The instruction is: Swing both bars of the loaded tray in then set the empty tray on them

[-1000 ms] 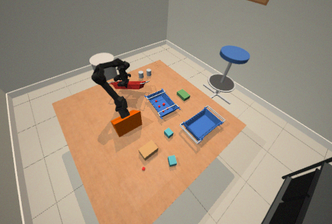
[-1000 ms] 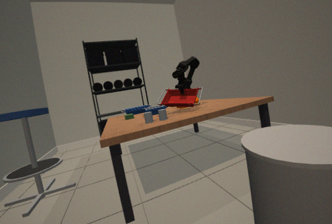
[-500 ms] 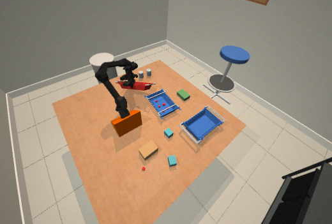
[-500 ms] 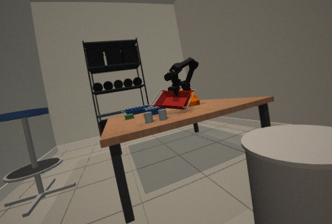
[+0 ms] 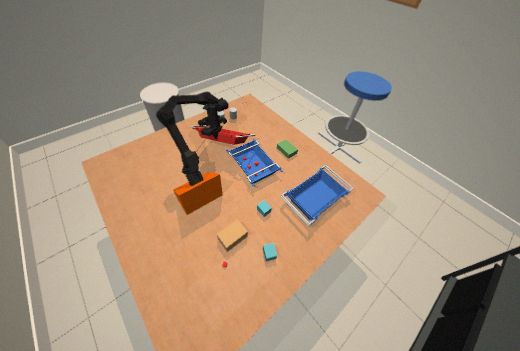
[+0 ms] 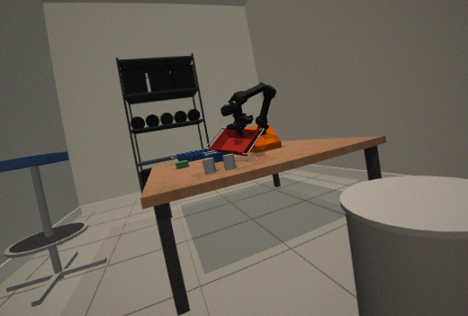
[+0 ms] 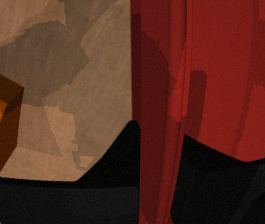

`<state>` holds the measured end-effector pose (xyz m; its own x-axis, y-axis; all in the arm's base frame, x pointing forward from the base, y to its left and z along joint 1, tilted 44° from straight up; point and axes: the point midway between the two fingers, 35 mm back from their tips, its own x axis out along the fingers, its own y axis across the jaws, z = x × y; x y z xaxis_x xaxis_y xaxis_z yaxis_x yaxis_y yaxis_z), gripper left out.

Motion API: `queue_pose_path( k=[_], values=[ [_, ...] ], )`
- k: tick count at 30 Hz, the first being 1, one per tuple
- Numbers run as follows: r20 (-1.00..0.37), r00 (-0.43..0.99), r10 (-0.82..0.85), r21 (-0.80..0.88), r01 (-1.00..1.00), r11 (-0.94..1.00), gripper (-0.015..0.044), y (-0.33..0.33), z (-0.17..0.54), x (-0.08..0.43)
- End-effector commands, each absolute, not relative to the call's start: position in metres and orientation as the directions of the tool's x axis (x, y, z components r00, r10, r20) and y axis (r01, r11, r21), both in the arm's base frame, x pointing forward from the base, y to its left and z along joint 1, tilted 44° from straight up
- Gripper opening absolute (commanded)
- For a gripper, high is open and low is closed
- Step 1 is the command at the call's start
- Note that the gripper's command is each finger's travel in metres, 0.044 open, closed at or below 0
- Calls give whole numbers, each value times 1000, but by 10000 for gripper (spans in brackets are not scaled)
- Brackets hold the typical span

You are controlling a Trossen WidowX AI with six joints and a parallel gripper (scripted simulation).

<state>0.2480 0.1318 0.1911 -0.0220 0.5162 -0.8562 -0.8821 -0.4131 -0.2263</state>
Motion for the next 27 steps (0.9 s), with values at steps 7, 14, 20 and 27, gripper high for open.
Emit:
queue_pose_path(
  k=[7, 14, 20, 27],
  values=[
    [-846, -9, 534, -196, -925, -326, 0, 103, 179, 275],
    [-836, -16, 549, -159, -950, -270, 0, 82, 166, 289],
    [-824, -19, 566, -128, -967, -219, 0, 63, 153, 299],
    [-808, -17, 588, -94, -983, -157, 0, 39, 139, 309]
  ],
)
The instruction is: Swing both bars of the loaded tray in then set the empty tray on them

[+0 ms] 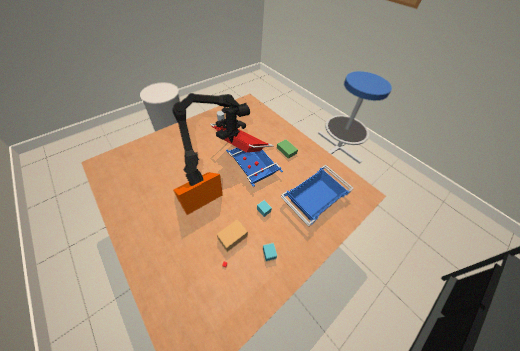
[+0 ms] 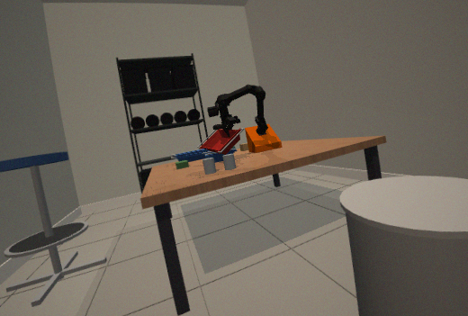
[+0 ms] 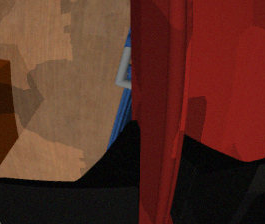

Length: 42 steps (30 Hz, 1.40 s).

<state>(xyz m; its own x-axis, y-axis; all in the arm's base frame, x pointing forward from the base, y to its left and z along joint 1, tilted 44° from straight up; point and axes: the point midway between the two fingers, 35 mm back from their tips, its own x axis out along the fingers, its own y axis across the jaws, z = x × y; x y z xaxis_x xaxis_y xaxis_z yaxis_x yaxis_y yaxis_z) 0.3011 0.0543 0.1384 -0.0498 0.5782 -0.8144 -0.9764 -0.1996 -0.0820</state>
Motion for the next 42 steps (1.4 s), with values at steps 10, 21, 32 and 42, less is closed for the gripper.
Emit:
queue_pose_path(
  k=[10, 21, 32, 42],
  values=[
    [-780, -5, 626, -47, -997, -66, 0, 4, 117, 318],
    [-742, 24, 670, 0, -999, 37, 0, -36, 93, 321],
    [-721, 45, 691, 22, -996, 89, 0, -56, 80, 321],
    [-721, 45, 691, 22, -996, 89, 0, -56, 80, 321]
  ],
)
